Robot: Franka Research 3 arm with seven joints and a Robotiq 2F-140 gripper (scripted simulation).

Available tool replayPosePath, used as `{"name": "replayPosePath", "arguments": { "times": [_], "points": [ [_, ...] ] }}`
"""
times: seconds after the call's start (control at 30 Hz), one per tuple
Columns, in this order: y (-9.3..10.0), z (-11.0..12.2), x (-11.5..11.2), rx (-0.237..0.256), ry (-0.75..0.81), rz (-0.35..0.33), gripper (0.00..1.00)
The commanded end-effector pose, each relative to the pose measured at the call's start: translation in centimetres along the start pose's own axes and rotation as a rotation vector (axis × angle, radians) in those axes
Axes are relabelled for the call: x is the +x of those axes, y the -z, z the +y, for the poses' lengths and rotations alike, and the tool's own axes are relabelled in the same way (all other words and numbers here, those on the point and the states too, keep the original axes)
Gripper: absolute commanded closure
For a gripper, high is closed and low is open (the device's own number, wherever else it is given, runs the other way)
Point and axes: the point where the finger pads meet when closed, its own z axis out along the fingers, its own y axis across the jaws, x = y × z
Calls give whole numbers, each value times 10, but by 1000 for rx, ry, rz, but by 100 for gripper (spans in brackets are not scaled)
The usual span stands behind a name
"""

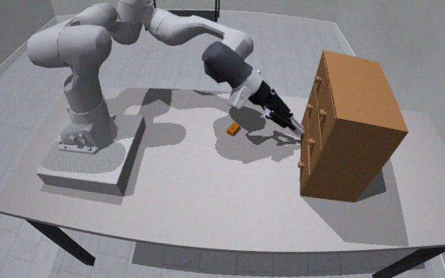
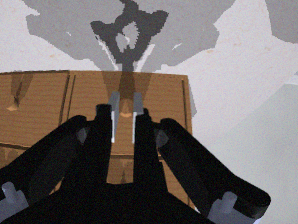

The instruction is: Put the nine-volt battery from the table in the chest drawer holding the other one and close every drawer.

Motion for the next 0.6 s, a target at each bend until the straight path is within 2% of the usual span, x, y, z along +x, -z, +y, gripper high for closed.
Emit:
{"name": "replayPosePath", "arguments": {
  "times": [0.0,0.57],
  "points": [
    [2,0,-1,2,-1,-2,92],
    [11,0,7,2,-1,-2,92]
  ]
}}
